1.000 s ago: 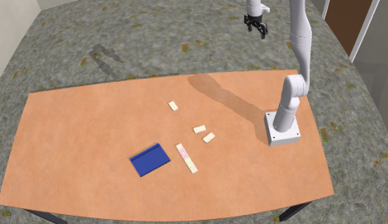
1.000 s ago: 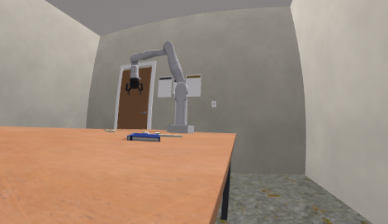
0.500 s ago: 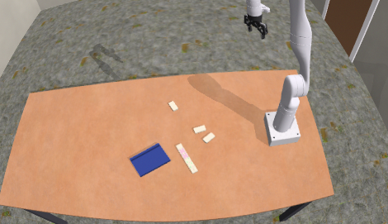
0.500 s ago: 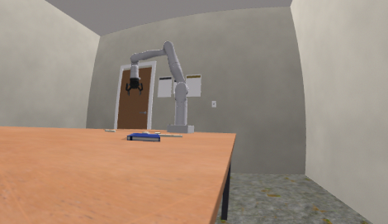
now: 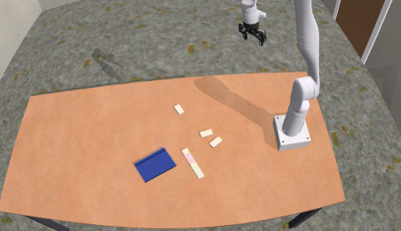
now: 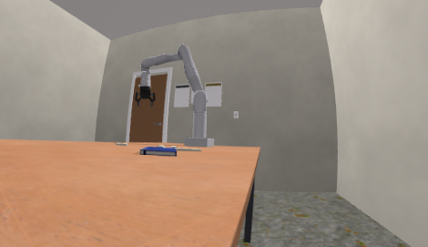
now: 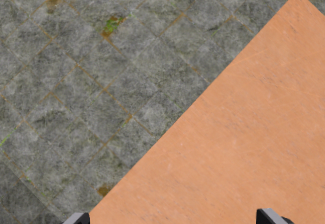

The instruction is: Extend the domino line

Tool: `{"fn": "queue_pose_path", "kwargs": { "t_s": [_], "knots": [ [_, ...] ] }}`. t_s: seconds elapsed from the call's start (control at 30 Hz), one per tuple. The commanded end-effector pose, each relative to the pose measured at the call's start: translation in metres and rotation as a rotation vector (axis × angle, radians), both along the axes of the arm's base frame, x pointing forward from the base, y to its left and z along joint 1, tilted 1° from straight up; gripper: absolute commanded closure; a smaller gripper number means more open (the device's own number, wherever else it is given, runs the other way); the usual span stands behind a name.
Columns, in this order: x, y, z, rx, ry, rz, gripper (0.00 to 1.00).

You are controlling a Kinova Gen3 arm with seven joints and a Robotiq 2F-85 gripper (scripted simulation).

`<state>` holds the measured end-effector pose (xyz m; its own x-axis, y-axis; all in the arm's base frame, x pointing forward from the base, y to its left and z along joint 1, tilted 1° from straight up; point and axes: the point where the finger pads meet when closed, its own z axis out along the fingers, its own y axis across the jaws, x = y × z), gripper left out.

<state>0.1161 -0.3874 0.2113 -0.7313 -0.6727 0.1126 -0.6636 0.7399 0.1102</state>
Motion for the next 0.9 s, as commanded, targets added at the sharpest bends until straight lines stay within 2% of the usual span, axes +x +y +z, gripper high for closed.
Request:
{"fn": "queue_pose_path", "kwargs": {
  "t_s": [0.0, 0.13, 0.2, 0.3, 0.4, 0.5, 0.57, 0.6, 0.63, 0.87],
  "knots": [
    [0.031, 0.010, -0.012, -0.004, 0.003, 0.098, 0.00],
    [0.092, 0.047, -0.035, 0.000, 0.000, 0.326, 0.00],
    [0.110, 0.064, -0.043, 0.003, -0.005, 0.455, 0.00],
    [0.141, 0.089, -0.055, 0.005, -0.009, 0.522, 0.00],
    [0.167, 0.121, -0.067, 0.011, -0.019, 0.657, 0.00],
    [0.189, 0.154, -0.077, 0.019, -0.031, 0.790, 0.00],
    [0.189, 0.154, -0.077, 0.019, -0.031, 0.790, 0.00],
    [0.205, 0.181, -0.086, 0.024, -0.038, 0.856, 0.00],
    [0.212, 0.198, -0.090, 0.029, -0.046, 0.919, 0.00],
    [0.237, 0.286, -0.111, 0.062, -0.082, 1.191, 0.00]
  ]
}}
